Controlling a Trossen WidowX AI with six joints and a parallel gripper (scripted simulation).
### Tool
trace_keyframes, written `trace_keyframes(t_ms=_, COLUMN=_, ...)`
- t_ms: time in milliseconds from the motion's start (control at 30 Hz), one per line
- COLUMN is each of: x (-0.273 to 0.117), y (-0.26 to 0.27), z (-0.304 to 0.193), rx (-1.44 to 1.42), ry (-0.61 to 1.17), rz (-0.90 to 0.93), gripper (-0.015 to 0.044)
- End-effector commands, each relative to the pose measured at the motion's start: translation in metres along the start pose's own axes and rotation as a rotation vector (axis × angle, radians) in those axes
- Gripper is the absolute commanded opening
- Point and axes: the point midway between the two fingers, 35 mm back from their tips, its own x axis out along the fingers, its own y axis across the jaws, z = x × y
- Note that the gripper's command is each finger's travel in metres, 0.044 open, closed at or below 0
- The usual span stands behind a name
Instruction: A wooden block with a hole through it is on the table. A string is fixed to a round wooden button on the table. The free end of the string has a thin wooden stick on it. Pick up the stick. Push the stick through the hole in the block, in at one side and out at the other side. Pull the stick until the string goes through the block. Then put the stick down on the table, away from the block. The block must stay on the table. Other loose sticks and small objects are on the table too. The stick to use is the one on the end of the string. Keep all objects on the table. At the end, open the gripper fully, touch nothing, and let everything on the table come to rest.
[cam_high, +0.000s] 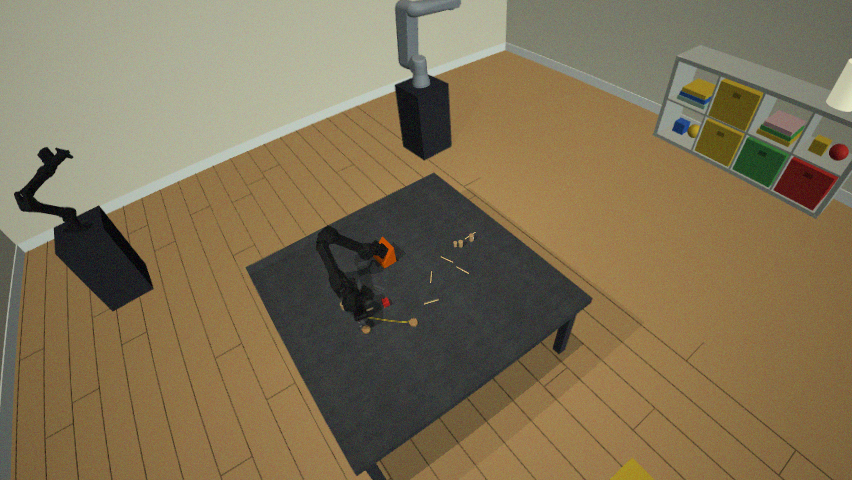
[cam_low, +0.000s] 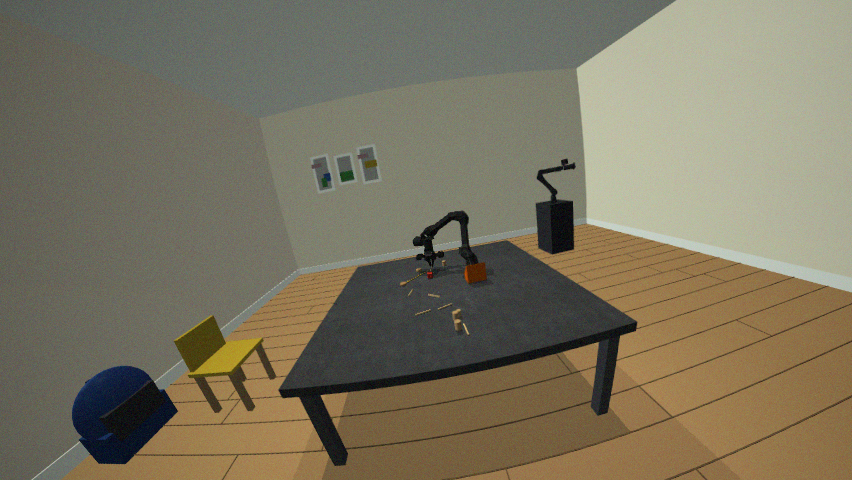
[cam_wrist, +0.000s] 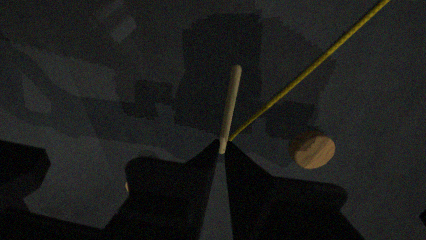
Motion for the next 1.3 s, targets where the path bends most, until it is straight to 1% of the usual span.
trace_keyframes(t_ms=0, x=0.002, y=0.003, z=0.003, rx=-0.009, ry=-0.004, rz=0.003, gripper=0.0000)
trace_keyframes(t_ms=367, x=0.003, y=0.003, z=0.005, rx=-0.009, ry=-0.004, rz=0.003, gripper=0.0000)
trace_keyframes(t_ms=1267, x=0.003, y=0.003, z=0.041, rx=-0.009, ry=-0.009, rz=0.005, gripper=0.0000)
